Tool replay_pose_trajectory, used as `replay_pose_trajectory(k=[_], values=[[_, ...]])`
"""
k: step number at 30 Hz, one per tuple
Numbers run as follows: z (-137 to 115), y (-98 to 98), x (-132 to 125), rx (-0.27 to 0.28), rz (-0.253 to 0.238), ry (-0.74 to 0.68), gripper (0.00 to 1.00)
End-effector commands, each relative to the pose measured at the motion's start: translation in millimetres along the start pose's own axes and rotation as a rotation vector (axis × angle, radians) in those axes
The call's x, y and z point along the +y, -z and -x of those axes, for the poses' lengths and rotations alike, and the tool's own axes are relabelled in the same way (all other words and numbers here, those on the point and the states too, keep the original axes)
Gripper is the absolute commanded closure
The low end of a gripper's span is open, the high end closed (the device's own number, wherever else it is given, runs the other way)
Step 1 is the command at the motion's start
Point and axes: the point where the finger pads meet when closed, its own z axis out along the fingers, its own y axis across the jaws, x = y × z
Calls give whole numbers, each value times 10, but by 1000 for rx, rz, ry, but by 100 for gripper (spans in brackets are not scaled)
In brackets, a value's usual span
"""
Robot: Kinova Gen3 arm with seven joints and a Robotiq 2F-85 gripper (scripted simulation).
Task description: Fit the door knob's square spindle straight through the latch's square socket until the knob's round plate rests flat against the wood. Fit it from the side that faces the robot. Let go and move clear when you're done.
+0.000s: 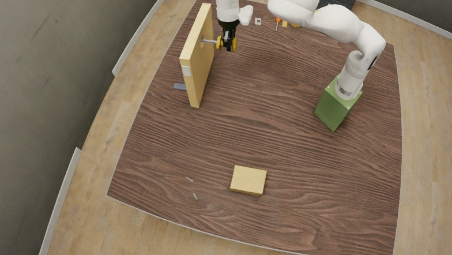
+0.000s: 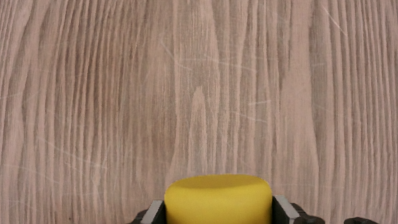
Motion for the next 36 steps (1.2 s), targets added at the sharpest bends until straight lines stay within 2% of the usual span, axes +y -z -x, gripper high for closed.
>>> replay_pose_trajectory(k=[1,36], values=[[5,8,-1,-2,0,0,37],[93,14,0,-2,0,0,37]])
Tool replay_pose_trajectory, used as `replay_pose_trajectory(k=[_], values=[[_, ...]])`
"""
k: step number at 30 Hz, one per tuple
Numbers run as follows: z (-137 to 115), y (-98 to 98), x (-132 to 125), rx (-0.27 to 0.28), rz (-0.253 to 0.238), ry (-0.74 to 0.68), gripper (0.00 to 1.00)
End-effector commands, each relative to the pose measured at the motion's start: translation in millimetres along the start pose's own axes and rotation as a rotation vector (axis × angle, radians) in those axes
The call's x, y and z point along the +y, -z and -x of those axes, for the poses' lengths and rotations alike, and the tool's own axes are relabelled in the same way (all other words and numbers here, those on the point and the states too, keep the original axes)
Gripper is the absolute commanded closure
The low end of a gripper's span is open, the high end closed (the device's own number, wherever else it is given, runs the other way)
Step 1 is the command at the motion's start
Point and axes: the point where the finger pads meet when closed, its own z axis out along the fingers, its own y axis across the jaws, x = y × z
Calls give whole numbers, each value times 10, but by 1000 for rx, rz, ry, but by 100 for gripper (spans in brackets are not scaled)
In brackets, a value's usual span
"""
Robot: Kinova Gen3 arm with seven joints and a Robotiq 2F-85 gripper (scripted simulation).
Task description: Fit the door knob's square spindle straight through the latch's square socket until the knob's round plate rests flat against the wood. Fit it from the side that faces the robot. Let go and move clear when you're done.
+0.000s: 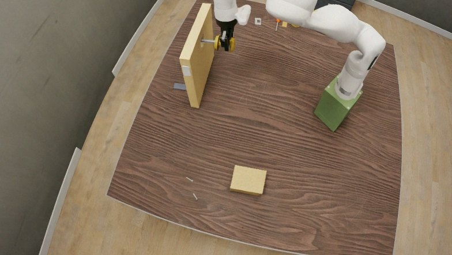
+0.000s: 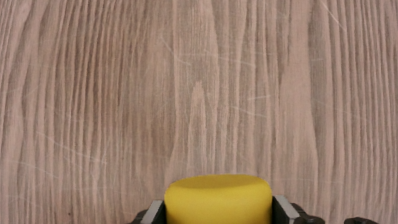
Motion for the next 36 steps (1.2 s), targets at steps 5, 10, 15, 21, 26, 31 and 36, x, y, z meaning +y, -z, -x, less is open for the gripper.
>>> replay_pose_trajectory(k=[5,10,15,21,26,31,36], values=[[26,8,-3,-2,0,0,37],[26,8,-3,-2,0,0,37],[26,8,-3,-2,0,0,37],[41,9,-3,-2,0,0,37],[69,11,-3,-2,0,0,37],[75,12,-3,-2,0,0,37],[75,12,-3,-2,0,0,37]])
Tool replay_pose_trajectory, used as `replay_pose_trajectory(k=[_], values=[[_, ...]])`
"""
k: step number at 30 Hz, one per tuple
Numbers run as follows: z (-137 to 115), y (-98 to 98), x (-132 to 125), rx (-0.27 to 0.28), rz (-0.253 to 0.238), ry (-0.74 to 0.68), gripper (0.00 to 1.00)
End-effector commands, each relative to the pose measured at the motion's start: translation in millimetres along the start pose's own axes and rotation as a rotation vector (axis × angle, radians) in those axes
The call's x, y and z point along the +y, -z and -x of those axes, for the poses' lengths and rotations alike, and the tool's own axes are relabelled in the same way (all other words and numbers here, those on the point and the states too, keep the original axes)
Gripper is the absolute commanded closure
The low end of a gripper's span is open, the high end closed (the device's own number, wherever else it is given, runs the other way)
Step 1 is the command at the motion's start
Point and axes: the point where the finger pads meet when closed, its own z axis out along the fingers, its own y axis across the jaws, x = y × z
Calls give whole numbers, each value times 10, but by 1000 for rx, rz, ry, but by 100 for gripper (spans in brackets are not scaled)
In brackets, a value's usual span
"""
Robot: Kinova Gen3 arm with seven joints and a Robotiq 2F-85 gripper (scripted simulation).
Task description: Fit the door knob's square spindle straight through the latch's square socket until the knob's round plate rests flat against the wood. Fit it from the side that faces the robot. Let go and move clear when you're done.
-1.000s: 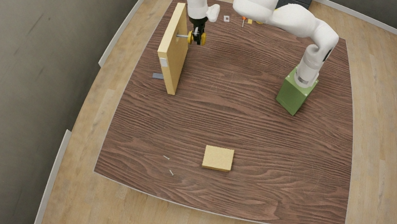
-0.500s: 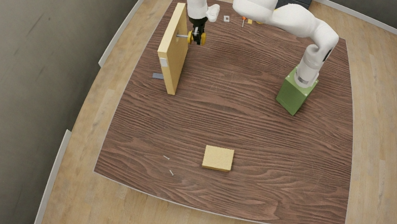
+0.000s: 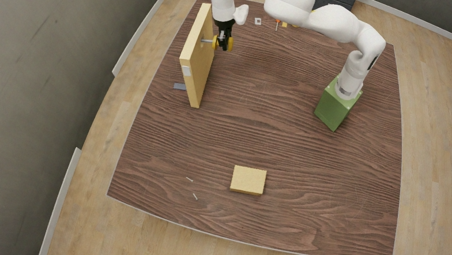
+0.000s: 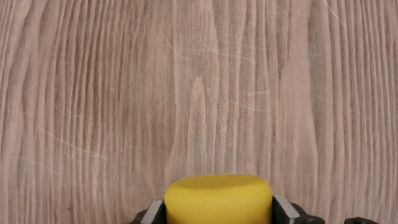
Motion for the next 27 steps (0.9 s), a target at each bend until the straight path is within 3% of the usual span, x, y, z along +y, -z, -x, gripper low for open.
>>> replay_pose_trajectory(k=[1,27], values=[[4,8,-1,-2,0,0,37],[54,12,-1,-2,0,0,37]])
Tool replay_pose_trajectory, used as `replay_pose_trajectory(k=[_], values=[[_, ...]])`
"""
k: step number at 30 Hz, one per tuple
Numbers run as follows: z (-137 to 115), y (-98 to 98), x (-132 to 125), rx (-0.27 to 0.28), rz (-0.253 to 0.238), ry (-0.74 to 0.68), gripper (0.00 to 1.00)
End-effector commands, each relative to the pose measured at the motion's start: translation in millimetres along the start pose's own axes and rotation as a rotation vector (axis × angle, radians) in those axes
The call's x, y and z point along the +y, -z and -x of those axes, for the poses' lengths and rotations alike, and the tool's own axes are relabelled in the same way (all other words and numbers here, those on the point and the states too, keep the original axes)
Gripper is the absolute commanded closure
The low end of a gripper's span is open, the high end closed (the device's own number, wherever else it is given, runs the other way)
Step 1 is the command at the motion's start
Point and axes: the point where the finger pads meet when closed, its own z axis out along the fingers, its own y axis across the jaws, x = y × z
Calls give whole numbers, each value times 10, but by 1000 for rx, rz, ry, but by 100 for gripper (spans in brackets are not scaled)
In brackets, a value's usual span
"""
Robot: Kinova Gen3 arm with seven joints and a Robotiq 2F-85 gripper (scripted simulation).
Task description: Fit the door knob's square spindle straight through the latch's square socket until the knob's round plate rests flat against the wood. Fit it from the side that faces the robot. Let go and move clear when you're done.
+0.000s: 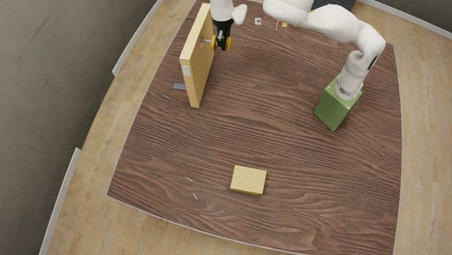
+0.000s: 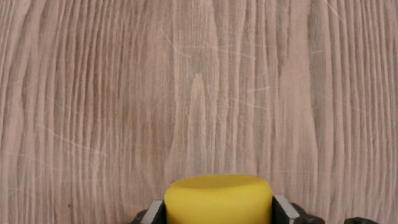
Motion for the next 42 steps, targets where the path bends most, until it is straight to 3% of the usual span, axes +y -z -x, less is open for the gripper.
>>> replay_pose_trajectory(k=[1,42], values=[[4,8,-1,-2,0,0,37],[97,15,-1,-2,0,0,37]])
